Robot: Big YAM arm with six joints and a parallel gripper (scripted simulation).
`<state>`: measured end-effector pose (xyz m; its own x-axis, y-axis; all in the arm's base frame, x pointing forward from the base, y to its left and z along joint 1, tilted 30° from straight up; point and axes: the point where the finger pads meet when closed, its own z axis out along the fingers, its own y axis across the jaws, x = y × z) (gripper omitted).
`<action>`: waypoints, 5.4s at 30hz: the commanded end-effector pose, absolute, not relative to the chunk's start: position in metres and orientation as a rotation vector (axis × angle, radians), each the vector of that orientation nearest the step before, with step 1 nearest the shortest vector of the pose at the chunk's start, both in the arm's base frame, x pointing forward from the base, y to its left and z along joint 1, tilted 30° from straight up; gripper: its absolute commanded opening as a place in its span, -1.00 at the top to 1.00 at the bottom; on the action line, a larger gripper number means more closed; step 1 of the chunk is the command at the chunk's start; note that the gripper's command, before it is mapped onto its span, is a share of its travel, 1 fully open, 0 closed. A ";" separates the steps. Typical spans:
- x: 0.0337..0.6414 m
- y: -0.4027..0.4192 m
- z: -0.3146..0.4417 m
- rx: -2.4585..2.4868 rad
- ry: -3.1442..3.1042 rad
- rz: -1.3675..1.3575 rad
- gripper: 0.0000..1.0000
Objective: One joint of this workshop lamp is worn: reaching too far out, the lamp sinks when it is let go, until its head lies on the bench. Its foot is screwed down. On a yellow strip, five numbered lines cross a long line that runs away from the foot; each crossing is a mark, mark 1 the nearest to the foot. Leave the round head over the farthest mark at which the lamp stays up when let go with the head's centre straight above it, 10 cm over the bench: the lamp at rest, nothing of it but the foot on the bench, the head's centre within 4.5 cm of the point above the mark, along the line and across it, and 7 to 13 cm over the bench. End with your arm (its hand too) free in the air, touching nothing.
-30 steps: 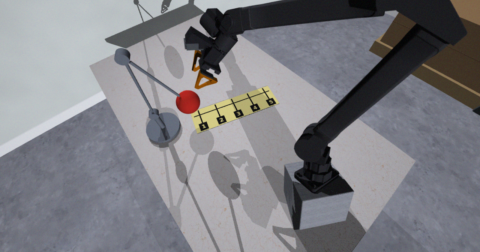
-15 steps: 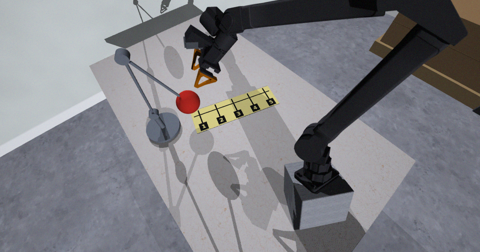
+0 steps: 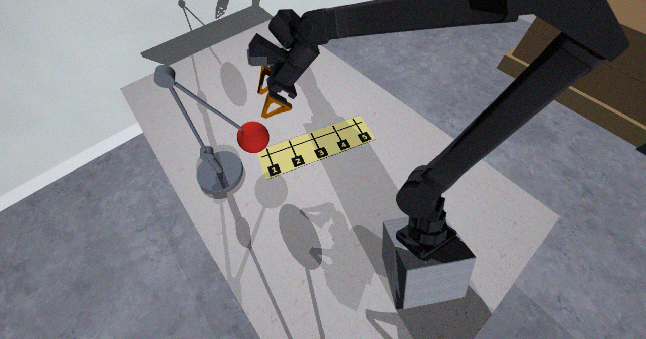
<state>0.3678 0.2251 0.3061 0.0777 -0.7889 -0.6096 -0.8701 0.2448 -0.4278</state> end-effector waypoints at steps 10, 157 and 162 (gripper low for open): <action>0.366 0.233 0.350 -1.535 1.635 0.103 -1.00; 0.444 0.321 0.272 -1.533 1.619 0.097 -1.00; 0.444 0.321 0.271 -1.533 1.619 0.097 -1.00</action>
